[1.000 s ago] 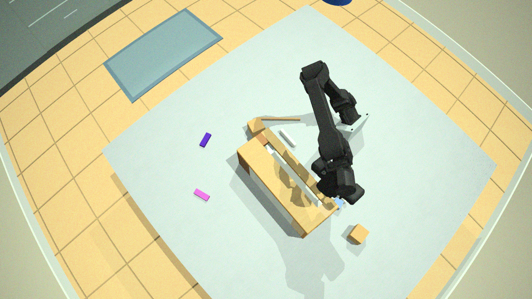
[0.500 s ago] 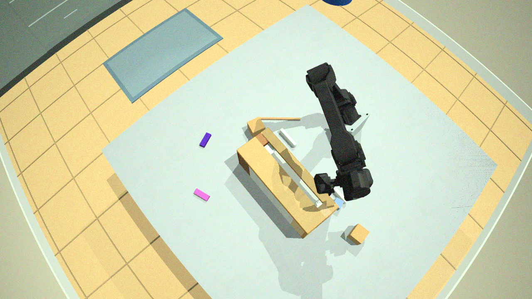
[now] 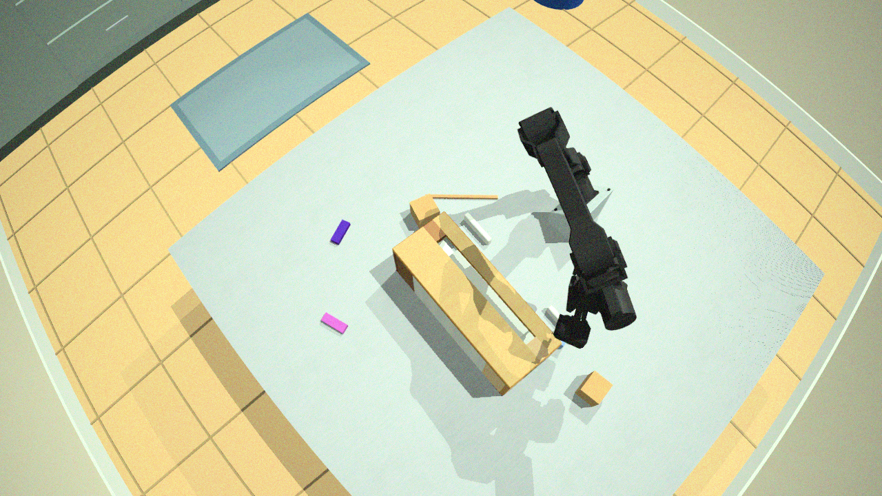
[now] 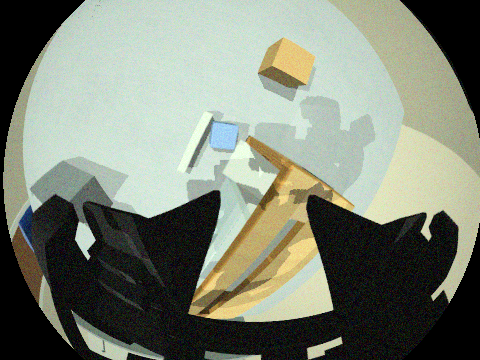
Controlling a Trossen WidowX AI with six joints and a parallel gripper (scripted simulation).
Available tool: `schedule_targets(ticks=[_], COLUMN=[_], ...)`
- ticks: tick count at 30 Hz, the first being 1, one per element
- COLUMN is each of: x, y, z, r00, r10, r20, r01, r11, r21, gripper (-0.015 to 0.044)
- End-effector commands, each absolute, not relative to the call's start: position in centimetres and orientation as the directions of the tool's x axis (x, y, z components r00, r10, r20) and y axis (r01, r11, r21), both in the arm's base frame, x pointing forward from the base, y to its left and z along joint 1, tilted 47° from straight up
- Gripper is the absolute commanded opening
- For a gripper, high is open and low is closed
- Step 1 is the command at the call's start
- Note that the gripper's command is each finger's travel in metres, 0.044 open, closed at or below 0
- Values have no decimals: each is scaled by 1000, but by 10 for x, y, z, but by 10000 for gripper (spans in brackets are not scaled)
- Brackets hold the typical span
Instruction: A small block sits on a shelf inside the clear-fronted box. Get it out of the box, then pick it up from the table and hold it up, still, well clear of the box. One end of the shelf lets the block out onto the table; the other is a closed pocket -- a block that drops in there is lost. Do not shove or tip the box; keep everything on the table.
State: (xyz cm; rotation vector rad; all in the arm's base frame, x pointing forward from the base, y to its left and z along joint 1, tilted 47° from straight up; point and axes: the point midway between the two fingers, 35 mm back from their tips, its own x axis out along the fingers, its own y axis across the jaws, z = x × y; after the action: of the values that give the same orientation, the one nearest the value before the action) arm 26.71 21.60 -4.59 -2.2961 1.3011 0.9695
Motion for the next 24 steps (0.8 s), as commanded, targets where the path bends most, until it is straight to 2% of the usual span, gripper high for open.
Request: schedule_targets(ticks=[1,5,20,24], x=[262,261,261,267], y=[229,231,231,208], z=[-51,-52,-52,-77], r00=[449,462,462,462], r10=[-640,-640,-640,-639], r20=[-624,-613,-613,-614], r01=[-210,-45,-45,-44], r11=[-754,-708,-708,-709], r21=[622,705,705,704], gripper=[285,285,285,285])
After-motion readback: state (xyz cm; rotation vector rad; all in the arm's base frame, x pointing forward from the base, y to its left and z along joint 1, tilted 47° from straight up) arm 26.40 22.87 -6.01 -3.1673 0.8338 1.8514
